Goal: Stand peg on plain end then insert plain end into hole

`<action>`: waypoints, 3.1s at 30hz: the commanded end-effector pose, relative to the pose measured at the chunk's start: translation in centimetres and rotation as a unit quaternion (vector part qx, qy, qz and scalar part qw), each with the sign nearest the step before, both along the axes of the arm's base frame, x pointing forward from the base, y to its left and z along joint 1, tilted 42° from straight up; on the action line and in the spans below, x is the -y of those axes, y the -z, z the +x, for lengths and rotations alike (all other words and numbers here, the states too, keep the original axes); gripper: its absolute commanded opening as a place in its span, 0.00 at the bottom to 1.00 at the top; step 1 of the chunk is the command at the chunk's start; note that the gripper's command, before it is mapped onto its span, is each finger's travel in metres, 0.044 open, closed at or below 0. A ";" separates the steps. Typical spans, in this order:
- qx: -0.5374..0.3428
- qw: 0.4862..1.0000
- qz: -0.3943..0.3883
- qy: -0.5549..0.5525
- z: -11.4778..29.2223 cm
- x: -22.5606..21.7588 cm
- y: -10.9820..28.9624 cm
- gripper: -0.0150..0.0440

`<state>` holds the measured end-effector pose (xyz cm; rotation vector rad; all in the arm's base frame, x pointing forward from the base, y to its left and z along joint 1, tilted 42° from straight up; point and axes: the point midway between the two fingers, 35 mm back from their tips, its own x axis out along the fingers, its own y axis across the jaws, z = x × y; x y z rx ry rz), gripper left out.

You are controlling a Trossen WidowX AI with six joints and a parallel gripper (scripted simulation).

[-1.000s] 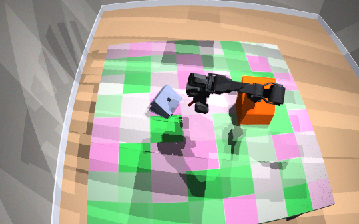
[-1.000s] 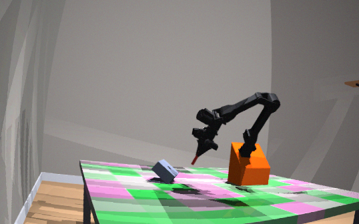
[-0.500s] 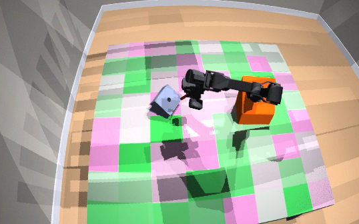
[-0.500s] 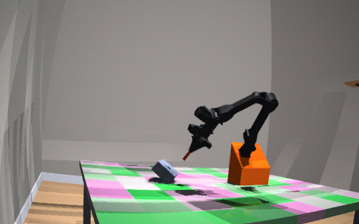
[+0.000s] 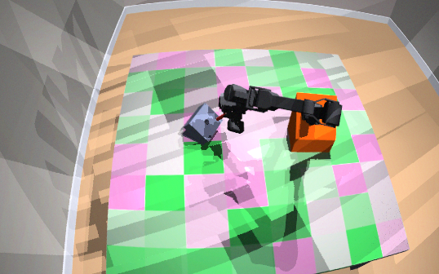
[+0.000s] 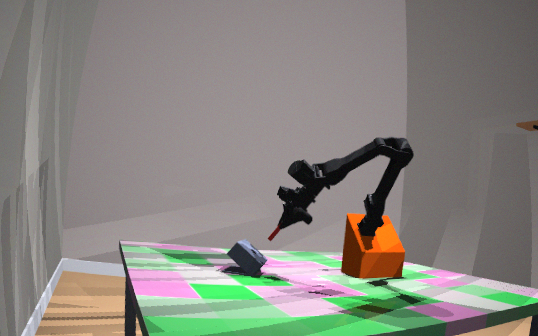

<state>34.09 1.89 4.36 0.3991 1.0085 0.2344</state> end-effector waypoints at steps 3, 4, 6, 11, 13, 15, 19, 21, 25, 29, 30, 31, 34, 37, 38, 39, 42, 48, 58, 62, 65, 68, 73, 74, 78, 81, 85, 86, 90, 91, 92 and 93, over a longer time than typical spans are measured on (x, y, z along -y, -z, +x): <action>0.002 1.000 -0.003 0.004 0.6 0.0 0.5 0.25; 0.002 1.000 -0.003 0.004 0.7 0.0 0.6 0.25; 0.003 1.000 -0.004 0.005 0.8 -0.1 0.8 0.25; 0.005 1.000 -0.005 0.006 1.3 -0.2 1.2 0.25; 0.006 1.000 -0.005 0.007 1.5 -0.2 1.3 0.25; 0.007 1.000 -0.006 0.007 1.6 -0.2 1.5 0.25; 0.008 1.000 -0.007 0.008 1.9 -0.3 1.8 0.25; 0.009 1.000 -0.007 0.009 2.1 -0.3 2.0 0.25; 0.011 1.000 -0.008 0.010 2.2 -0.4 2.1 0.25; 0.015 1.000 -0.009 0.012 2.4 -0.5 2.4 0.25; 0.016 1.000 -0.009 0.012 2.4 -0.5 2.5 0.25; 0.016 1.000 -0.009 0.012 2.4 -0.5 2.5 0.25; 0.016 1.000 -0.010 0.012 2.5 -0.6 2.6 0.25; 0.017 1.000 -0.010 0.012 2.8 -0.7 2.9 0.25; 0.017 1.000 -0.010 0.012 2.8 -0.8 3.0 0.25; 0.017 1.000 -0.010 0.012 2.9 -0.8 3.1 0.25; 0.018 1.000 -0.010 0.012 3.1 -1.0 3.5 0.25; 0.018 1.000 -0.010 0.012 3.6 -1.3 4.1 0.25; 0.018 1.000 -0.009 0.009 3.3 -1.2 3.8 0.25; 0.018 1.000 -0.009 0.009 3.3 -1.2 3.8 0.25; 0.018 1.000 -0.009 0.009 3.3 -1.2 3.8 0.25; 0.018 1.000 -0.009 0.009 3.4 -1.2 3.9 0.25; 0.018 1.000 -0.009 0.009 3.6 -1.3 4.2 0.25; 0.018 1.000 -0.009 0.009 3.7 -1.3 4.2 0.25; 0.018 1.000 -0.009 0.009 3.8 -1.4 4.4 0.25; 0.019 1.000 -0.009 0.009 3.9 -1.4 4.5 0.25; 0.019 1.000 -0.009 0.009 4.1 -1.4 4.7 0.25; 0.019 1.000 -0.009 0.009 4.1 -1.5 4.8 0.25; 0.019 1.000 -0.009 0.009 4.3 -1.5 5.0 0.25; 0.019 1.000 -0.009 0.009 4.3 -1.5 5.0 0.25; 0.019 1.000 -0.009 0.009 4.3 -1.6 5.1 0.25; 0.019 1.000 -0.009 0.009 4.4 -1.6 5.1 0.25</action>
